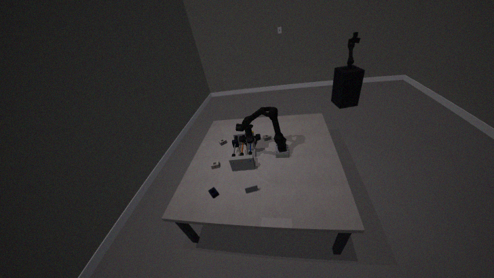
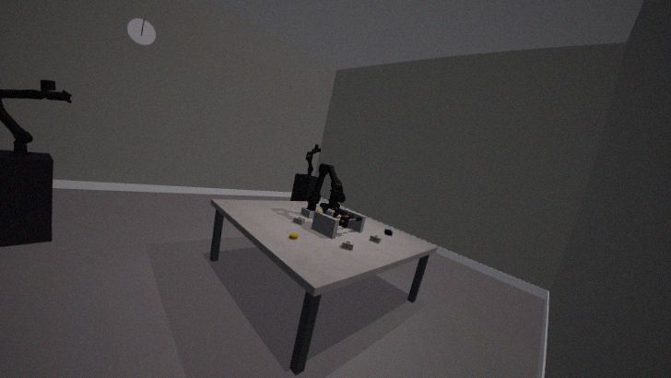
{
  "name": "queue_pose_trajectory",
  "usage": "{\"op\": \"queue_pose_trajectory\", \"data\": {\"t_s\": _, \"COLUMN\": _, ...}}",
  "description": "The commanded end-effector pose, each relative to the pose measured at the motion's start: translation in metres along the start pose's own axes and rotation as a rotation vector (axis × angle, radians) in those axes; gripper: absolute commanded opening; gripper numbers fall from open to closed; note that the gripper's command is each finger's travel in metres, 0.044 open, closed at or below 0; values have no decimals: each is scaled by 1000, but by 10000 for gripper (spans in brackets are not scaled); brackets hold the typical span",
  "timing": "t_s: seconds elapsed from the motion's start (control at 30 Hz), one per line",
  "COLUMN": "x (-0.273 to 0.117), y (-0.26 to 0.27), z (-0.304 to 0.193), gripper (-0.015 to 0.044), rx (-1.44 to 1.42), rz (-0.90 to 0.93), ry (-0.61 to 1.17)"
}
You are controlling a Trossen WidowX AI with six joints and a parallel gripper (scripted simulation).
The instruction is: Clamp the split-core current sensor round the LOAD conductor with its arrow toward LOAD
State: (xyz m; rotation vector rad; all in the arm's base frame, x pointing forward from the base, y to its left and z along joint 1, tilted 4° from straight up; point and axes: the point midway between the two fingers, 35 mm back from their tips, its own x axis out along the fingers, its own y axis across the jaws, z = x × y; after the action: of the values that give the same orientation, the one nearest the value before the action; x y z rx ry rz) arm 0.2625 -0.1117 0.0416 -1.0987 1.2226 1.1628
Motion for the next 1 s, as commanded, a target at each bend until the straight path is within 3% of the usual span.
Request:
{"op": "queue_pose_trajectory", "data": {"t_s": 0.0, "x": 0, "y": 0, "z": 0, "gripper": 0, "rx": 0, "rz": 0, "ry": 0}}
{"op": "queue_pose_trajectory", "data": {"t_s": 0.97, "x": -14, "y": 2, "z": 0, "gripper": 0, "rx": 3, "rz": 6, "ry": -4}}
